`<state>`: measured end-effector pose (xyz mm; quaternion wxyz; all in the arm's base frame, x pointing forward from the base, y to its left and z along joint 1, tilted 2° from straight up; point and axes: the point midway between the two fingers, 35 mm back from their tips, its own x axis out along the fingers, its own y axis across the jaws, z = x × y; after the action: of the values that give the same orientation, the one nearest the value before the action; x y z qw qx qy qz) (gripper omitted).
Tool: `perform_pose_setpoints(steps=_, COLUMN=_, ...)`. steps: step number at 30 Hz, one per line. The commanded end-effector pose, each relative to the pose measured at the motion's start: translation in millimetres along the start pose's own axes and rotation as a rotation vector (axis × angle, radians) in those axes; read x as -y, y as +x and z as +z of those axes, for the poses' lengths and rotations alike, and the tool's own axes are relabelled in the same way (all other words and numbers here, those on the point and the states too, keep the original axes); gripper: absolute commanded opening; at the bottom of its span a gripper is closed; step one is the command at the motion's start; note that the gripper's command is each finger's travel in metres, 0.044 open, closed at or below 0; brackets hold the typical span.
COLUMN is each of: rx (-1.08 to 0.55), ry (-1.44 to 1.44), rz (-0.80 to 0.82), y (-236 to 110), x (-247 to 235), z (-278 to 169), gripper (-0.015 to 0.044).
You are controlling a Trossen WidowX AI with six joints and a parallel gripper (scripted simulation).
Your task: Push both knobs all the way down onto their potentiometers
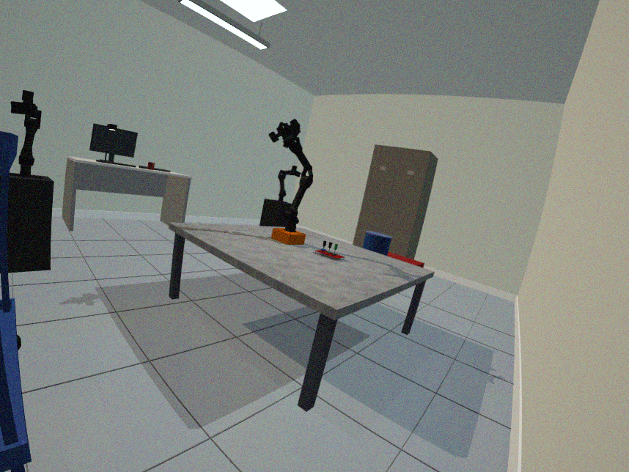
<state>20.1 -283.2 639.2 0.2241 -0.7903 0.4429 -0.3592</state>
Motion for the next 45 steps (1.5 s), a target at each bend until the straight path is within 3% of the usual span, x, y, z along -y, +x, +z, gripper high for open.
perform_pose_setpoints(steps=1, rx=0.054, ry=0.128, rz=0.032, y=13.5, x=-16.7, z=19.9, gripper=0.0)
perform_pose_setpoints(steps=25, rx=0.417, ry=0.794, rz=0.312, y=54.9, x=-56.7, z=189.6, gripper=0.0)
perform_pose_setpoints(steps=45, rx=0.685, ry=1.211, rz=0.779, y=23.2, x=-54.1, z=364.5, gripper=0.0)
